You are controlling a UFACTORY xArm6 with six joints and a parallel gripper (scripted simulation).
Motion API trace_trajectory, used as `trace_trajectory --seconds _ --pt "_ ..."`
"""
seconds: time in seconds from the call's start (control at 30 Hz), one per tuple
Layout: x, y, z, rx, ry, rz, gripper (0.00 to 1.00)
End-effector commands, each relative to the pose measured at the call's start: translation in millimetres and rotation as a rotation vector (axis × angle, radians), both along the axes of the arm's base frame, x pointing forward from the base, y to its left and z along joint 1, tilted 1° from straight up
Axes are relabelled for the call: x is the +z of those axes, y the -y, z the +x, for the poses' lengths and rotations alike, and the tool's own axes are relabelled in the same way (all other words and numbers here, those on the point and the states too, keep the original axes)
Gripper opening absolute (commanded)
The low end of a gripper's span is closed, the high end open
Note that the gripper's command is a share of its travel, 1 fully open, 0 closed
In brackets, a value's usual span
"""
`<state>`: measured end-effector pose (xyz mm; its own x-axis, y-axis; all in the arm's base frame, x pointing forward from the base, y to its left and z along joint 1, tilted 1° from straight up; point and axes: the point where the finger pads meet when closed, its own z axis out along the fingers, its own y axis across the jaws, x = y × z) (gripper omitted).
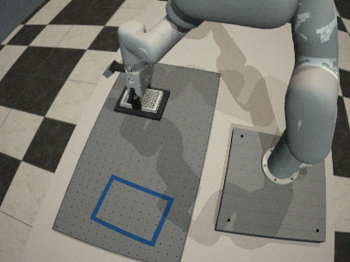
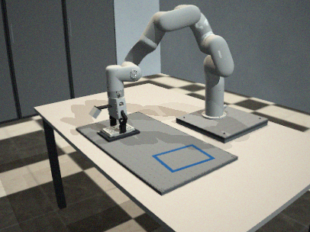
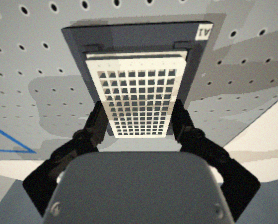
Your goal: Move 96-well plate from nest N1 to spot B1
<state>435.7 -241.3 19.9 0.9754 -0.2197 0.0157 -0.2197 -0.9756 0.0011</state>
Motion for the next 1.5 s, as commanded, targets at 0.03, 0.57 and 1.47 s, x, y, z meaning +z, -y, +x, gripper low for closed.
trace_trajectory --seconds 0.03,0.57,1.47 --pt "1.7 1 1.4 0.000 0.004 -0.002 0.00" --pt "3.8 1 1.5 0.000 0.004 -0.002 0.00" --pt "20.4 1 1.2 0.000 0.004 -0.002 0.00"
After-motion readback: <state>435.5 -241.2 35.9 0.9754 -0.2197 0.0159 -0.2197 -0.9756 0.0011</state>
